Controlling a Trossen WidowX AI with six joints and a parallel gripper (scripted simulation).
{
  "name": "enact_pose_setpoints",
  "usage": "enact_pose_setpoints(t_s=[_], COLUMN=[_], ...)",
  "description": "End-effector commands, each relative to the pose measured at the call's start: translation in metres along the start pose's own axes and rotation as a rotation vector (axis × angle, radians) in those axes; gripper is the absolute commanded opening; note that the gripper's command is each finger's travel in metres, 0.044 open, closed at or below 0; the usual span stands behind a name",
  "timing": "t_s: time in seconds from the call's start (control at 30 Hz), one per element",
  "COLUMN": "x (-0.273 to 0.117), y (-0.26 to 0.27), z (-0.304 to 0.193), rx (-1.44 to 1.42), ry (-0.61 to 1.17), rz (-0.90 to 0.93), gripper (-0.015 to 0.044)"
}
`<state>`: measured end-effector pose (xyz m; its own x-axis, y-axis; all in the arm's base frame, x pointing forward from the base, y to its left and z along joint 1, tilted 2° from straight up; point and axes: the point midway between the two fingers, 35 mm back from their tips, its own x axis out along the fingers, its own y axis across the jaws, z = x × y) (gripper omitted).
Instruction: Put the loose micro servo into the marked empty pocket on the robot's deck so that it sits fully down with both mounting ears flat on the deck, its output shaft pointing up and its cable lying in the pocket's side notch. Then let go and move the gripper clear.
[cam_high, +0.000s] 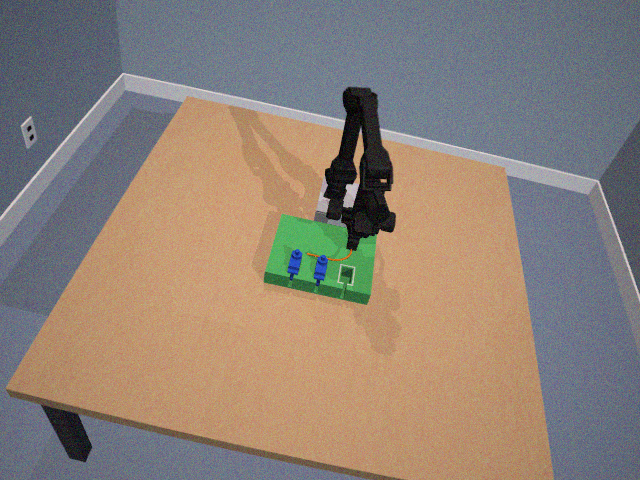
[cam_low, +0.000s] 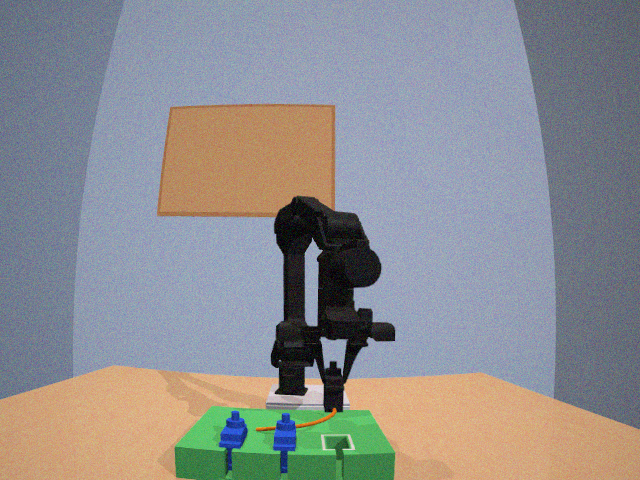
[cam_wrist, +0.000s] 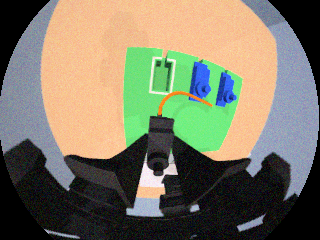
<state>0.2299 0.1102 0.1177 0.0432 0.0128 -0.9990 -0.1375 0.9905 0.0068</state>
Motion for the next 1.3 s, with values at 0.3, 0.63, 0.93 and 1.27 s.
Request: enact_pose_setpoints(t_s=[0.3,0.63,0.93,1.27], x=[-0.004,-0.005,-0.002,0.014], y=[0.0,0.0,0.0,0.0], z=[0.056,0.093,0.099,0.1], rx=[-0.003,-0.003,-0.003,-0.003], ry=[-0.017,-0.021,-0.022,-0.022], rz=[0.002,0.001,0.001,0.001], gripper=[0.0,0.0,0.0,0.0])
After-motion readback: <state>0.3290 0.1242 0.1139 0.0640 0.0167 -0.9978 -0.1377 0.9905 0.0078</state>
